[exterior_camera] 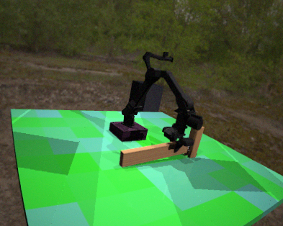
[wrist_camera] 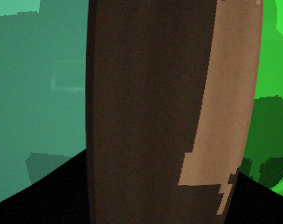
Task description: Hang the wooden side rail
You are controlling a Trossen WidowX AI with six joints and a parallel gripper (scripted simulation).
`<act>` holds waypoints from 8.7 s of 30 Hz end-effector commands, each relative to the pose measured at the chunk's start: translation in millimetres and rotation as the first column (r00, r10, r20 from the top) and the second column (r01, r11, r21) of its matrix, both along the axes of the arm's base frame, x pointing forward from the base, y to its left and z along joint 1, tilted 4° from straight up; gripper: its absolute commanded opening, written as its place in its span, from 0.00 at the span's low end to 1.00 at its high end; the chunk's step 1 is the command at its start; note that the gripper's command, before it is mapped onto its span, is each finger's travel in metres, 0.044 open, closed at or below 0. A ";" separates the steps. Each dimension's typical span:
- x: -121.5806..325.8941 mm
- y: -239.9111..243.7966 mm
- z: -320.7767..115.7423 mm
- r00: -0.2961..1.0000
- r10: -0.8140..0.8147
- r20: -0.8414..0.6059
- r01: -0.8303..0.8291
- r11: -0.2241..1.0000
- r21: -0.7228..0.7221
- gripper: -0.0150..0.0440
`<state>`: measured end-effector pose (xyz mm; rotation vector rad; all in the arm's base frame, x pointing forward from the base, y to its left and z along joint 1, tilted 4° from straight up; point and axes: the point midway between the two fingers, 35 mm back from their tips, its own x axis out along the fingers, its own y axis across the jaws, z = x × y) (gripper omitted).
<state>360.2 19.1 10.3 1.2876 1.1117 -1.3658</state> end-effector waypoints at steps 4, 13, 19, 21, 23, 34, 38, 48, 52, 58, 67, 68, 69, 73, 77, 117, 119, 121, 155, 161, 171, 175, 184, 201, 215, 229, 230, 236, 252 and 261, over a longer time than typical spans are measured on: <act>1.9 1.4 1.7 1.000 -0.003 0.007 0.003 1.000 0.001 0.25; 1.8 2.4 1.6 1.000 -0.003 0.007 0.003 1.000 0.001 0.25; 2.4 3.0 1.7 1.000 -0.003 0.007 0.003 1.000 0.001 0.25; 2.3 3.2 1.8 1.000 -0.003 0.007 0.003 1.000 0.001 0.25; 2.1 3.5 1.8 1.000 -0.003 0.007 0.003 1.000 0.001 0.25; 2.4 4.7 2.1 1.000 -0.003 0.007 0.003 1.000 0.001 0.25; 2.4 5.1 1.8 1.000 -0.003 0.007 0.003 1.000 0.001 0.25; 2.2 6.2 0.7 1.000 -0.003 0.007 0.003 1.000 0.002 0.25; 2.5 6.5 0.7 1.000 -0.003 0.007 0.003 1.000 0.002 0.25; 3.0 7.0 1.2 1.000 -0.003 0.007 0.003 1.000 0.002 0.25; 2.3 8.2 2.1 1.000 -0.003 0.007 0.003 1.000 0.002 0.25; 2.3 8.3 2.2 1.000 -0.003 0.007 0.003 1.000 0.002 0.25; 2.3 8.4 2.3 1.000 -0.003 0.007 0.003 1.000 0.002 0.25; 2.6 8.6 2.6 1.000 -0.003 0.007 0.003 1.000 0.002 0.25; 3.1 9.0 2.6 1.000 -0.003 0.007 0.003 1.000 0.002 0.25; 3.4 13.1 2.2 1.000 -0.003 0.007 0.003 1.000 0.002 0.25; 3.4 13.3 2.4 1.000 -0.003 0.007 0.003 1.000 0.002 0.25; 3.6 13.5 2.6 1.000 -0.003 0.007 0.003 1.000 0.002 0.25; 5.0 16.8 1.1 1.000 -0.003 0.007 0.003 1.000 0.003 0.25; 4.4 17.6 1.7 1.000 -0.003 0.007 0.003 1.000 0.003 0.25; 4.6 18.6 2.7 1.000 -0.003 0.007 0.003 1.000 0.003 0.25; 5.1 19.0 2.4 1.000 -0.003 0.007 0.003 1.000 0.003 0.25; 4.7 20.1 1.4 1.000 -0.003 0.007 0.003 1.000 0.003 0.25; 5.8 21.6 1.0 1.000 -0.003 0.007 0.003 1.000 0.003 0.25; 5.3 23.3 2.4 1.000 -0.003 0.007 0.003 1.000 0.003 0.25; 5.6 23.5 0.8 1.000 -0.003 0.007 0.003 1.000 0.003 0.25; 5.6 23.5 0.7 1.000 -0.003 0.007 0.003 1.000 0.003 0.25; 5.5 23.5 -0.3 1.000 -0.003 0.007 0.003 1.000 0.003 0.25; 5.5 23.4 -3.0 1.000 -0.003 0.007 0.003 1.000 0.003 0.25; 5.4 23.3 -4.5 1.000 -0.003 0.007 0.003 1.000 0.003 0.25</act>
